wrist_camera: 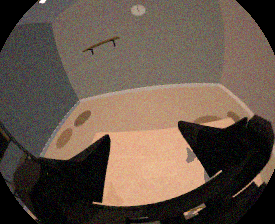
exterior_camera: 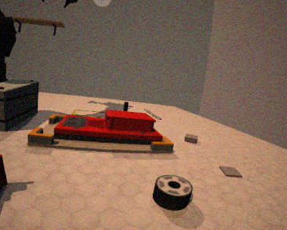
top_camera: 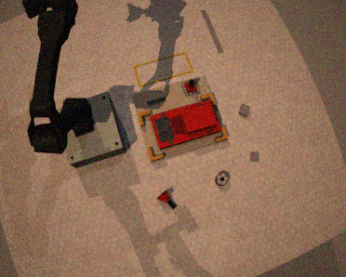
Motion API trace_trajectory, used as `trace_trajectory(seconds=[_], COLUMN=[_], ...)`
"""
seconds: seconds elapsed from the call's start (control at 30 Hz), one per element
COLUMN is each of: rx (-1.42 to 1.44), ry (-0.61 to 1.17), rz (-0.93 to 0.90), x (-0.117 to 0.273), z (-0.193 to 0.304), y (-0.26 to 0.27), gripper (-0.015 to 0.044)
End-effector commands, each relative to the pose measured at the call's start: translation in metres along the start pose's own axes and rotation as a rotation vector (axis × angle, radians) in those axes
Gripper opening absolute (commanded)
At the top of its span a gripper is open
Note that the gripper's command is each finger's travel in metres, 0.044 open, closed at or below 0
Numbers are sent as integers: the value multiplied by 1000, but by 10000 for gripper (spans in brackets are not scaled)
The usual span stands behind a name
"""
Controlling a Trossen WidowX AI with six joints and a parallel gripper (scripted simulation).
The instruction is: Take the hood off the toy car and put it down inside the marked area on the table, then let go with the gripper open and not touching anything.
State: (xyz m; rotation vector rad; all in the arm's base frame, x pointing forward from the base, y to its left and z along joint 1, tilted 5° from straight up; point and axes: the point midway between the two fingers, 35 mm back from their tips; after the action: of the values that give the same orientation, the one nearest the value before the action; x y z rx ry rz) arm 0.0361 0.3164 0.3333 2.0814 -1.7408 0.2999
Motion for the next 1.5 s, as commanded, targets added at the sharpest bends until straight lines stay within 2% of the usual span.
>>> trace_trajectory(seconds=[0.0,0.3,0.7,0.97,1.47], rx=[-91,-313,-576,-705,-1159], ry=[32,149,279,360,527], rz=[143,442,777,875,1103], x=[0,22,89,127,232], z=[5,48,123,173,296], y=[-49,-157,-265,-294,-317], gripper=[440,440,440,440,440])
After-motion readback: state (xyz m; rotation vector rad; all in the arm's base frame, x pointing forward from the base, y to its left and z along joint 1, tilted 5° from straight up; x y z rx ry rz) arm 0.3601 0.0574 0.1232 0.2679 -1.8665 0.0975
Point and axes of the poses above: the point midway between the two fingers, 35 mm back from their tips, its own x axis back along the fingers, its own y axis across the jaws, z = x × y, and after that the axes turned 7 degrees about -x, right-handed
